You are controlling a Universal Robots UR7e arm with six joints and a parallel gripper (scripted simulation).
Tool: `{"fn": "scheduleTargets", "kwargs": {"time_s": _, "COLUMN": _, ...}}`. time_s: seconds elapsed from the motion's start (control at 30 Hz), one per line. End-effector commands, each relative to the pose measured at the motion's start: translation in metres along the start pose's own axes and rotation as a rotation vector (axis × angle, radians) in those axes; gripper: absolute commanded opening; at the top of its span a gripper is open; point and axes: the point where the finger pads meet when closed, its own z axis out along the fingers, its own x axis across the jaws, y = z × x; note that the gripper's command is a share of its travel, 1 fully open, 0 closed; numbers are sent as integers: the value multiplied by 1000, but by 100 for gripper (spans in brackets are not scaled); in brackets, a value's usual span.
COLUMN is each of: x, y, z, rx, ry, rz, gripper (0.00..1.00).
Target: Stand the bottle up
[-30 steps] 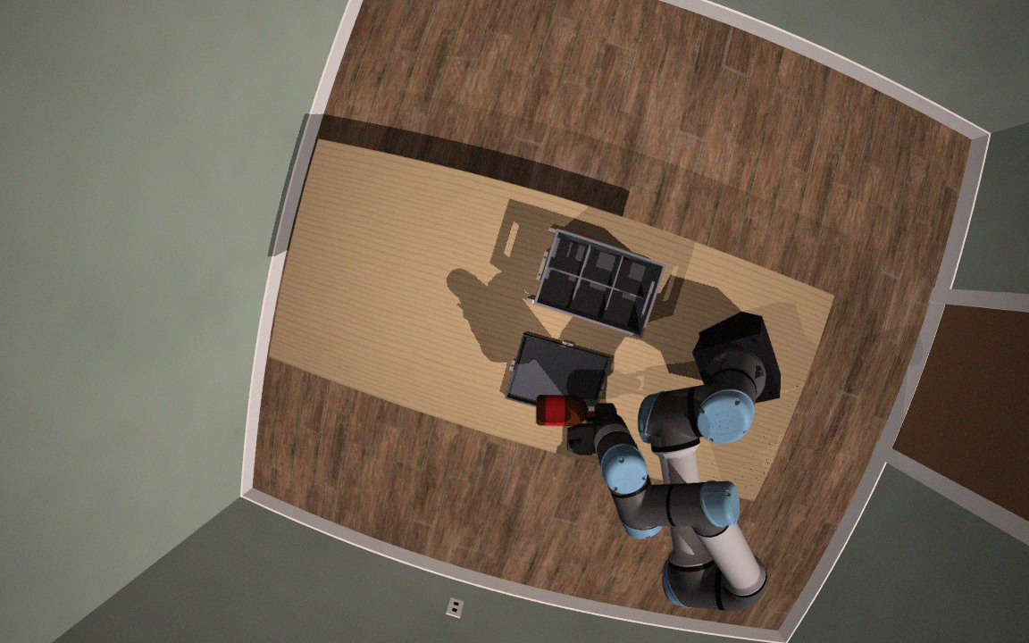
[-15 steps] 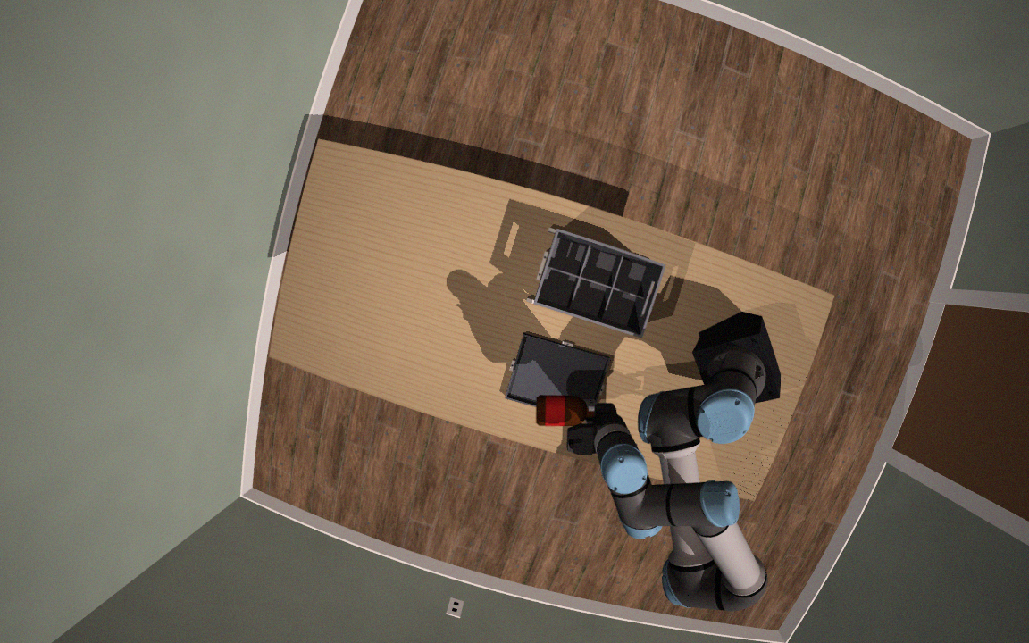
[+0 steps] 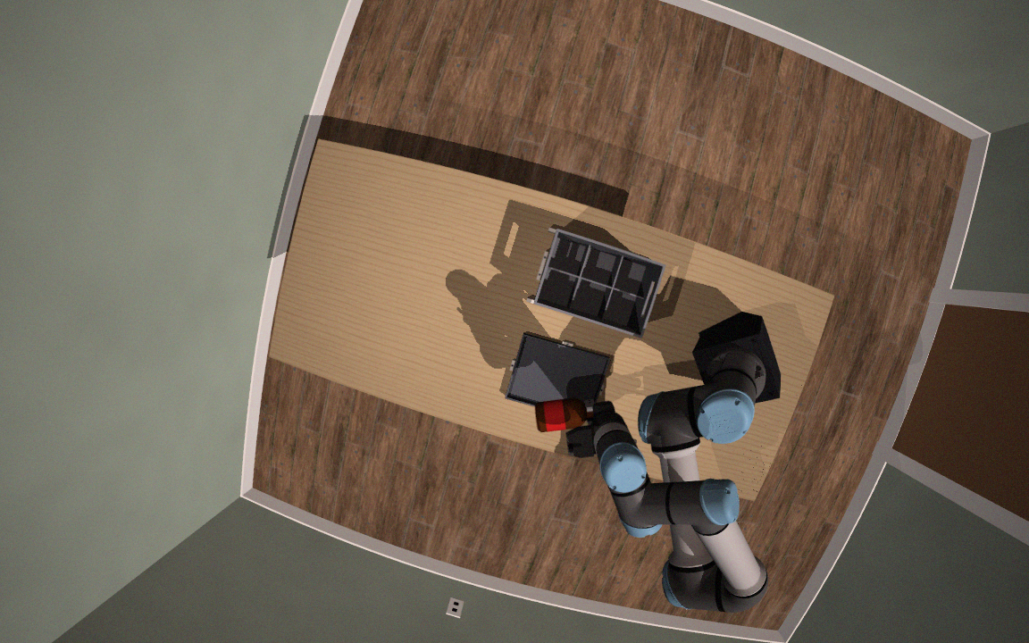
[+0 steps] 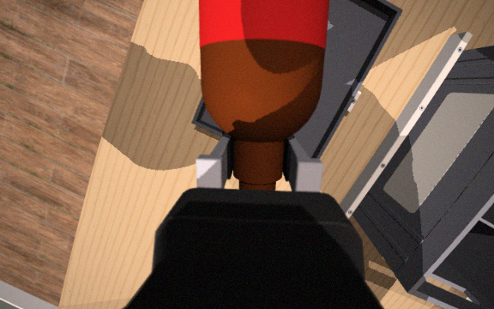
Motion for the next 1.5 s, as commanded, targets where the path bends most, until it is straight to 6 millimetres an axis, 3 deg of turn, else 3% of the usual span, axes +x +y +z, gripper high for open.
{"fn": "scheduleTargets", "kwargs": {"time_s": 0.0, "x": 0, "y": 0, "z": 0, "rx": 5, "ry": -2, "rz": -57, "gripper": 0}}
{"fn": "scheduleTargets", "kwargs": {"time_s": 1.47, "x": 0, "y": 0, "z": 0, "rx": 5, "ry": -2, "rz": -112, "gripper": 0}}
